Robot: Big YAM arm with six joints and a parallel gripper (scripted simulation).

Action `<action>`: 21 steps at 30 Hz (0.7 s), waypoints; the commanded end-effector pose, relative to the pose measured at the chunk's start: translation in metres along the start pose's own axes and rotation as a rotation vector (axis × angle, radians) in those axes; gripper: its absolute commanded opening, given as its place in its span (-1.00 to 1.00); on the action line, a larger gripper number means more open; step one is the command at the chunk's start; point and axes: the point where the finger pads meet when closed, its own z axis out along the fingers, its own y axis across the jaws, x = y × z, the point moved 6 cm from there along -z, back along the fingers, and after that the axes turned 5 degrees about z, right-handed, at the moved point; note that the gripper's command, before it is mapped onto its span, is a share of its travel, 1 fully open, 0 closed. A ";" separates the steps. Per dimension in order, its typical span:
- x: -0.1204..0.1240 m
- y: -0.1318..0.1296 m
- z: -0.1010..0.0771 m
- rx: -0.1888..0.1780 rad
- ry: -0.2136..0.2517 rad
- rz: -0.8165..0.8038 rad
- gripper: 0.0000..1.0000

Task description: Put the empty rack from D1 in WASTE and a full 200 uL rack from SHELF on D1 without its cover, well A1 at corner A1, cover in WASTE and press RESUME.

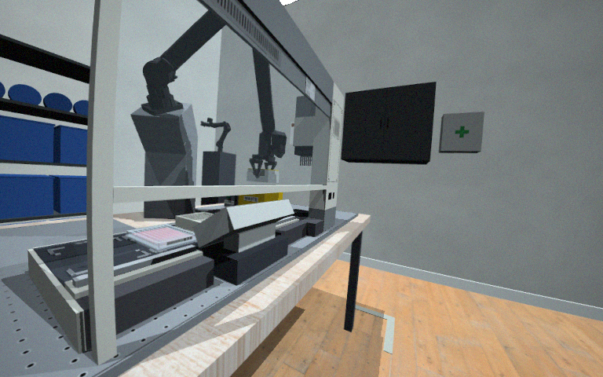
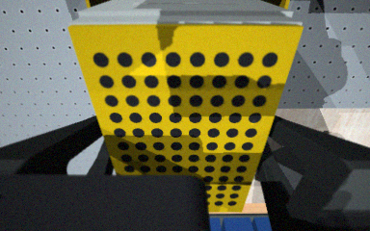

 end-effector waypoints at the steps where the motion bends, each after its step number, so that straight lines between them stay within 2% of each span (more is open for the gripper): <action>1: -0.003 0.002 0.011 -0.004 -0.006 -0.002 -1.00; 9: -0.007 0.005 0.023 -0.009 -0.011 0.004 -1.00; 11: -0.007 0.005 0.023 -0.009 -0.011 0.004 -1.00; 12: -0.019 0.007 0.014 -0.029 -0.026 0.023 -1.00; 14: -0.007 0.005 0.029 -0.009 -0.011 0.004 -1.00; 15: -0.007 0.005 0.030 -0.009 -0.010 0.004 -1.00; 18: 0.000 0.002 0.027 -0.007 -0.009 -0.012 -1.00; 21: -0.005 0.006 0.020 -0.017 -0.017 -0.001 -1.00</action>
